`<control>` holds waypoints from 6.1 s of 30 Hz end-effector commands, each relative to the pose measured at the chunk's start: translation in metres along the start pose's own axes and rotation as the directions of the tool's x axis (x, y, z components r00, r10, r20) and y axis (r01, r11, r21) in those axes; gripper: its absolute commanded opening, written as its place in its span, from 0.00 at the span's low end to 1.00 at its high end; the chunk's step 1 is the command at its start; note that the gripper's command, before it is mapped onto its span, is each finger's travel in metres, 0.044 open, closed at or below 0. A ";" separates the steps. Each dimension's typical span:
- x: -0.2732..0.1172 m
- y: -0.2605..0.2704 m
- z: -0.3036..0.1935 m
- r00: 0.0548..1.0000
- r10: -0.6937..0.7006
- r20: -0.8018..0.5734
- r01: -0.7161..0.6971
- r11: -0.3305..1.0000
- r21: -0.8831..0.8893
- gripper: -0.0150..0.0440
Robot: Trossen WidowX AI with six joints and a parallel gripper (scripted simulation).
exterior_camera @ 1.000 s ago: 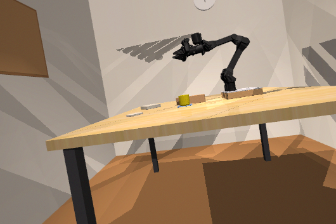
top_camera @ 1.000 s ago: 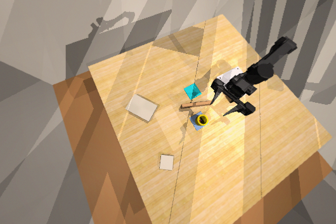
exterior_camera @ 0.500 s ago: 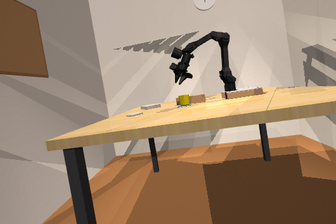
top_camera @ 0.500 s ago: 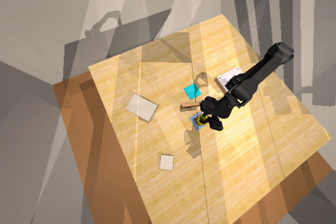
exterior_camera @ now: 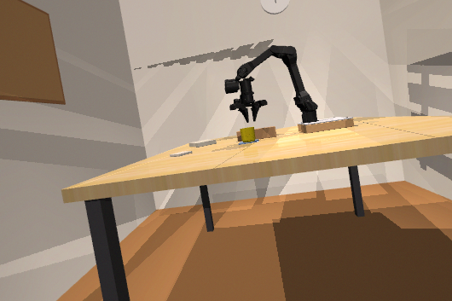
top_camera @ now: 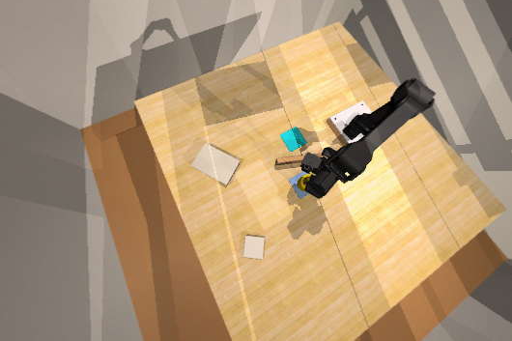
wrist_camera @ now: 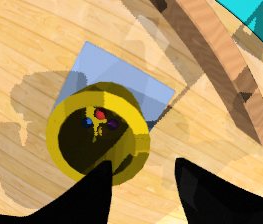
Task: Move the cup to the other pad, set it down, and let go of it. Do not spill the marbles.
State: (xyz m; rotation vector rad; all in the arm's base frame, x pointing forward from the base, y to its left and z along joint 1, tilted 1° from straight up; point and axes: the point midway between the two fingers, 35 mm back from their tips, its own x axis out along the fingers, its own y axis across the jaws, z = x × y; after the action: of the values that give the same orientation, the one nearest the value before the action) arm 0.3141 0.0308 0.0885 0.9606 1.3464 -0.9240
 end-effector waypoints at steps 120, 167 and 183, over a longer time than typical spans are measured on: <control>-0.017 -0.007 0.005 1.000 -0.010 -0.001 0.010 1.000 0.007 0.25; -0.021 -0.087 0.075 1.000 -0.014 0.008 0.014 1.000 0.010 0.25; -0.022 -0.111 0.096 1.000 -0.016 0.010 0.016 1.000 0.010 0.25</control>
State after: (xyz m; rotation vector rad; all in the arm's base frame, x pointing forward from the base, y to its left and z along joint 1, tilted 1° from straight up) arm 0.2480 -0.0920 0.1072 0.9596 1.3413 -0.9446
